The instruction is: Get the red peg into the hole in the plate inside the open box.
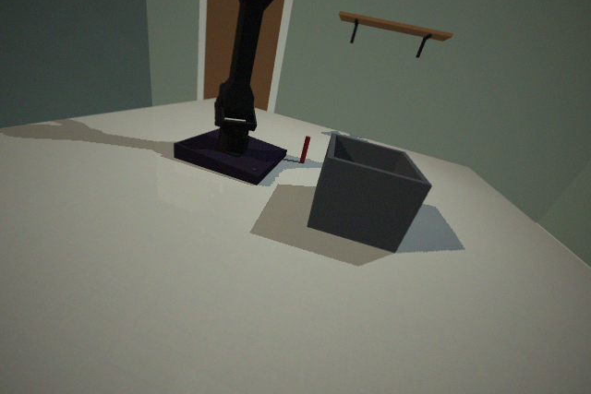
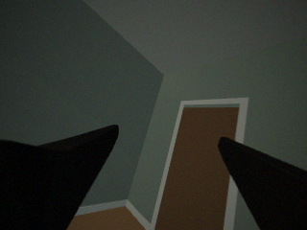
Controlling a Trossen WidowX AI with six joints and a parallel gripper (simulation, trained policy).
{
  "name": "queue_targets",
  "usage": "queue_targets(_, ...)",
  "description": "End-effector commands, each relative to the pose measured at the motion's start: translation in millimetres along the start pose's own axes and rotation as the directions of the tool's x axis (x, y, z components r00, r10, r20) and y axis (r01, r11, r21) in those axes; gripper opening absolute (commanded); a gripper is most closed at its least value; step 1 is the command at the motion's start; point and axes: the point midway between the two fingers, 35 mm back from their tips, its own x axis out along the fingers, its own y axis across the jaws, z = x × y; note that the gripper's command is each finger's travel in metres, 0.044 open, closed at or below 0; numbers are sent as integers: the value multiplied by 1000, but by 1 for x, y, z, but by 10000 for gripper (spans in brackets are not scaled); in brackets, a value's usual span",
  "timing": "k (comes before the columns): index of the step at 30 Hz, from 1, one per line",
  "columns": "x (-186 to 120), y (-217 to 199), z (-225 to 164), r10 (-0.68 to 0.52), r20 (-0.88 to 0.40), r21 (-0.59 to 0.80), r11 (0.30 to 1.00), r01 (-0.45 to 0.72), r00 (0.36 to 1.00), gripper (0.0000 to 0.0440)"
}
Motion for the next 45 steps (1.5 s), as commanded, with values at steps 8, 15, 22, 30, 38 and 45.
queue_targets(8, -32, -94, -62, -186, -277, 86, 972, 217, 943, 440)
queue_targets(15, -69, -155, -94, -320, -432, 114, 908, 403, 844, 440)
queue_targets(22, -115, -209, -117, -439, -556, 115, 800, 589, 705, 440)
queue_targets(30, -177, -259, -136, -540, -669, 87, 626, 775, 511, 440)
queue_targets(38, -246, -297, -145, -600, -742, 43, 402, 915, 298, 440)
queue_targets(45, -308, -320, -144, -618, -779, 0, 175, 985, 110, 440)
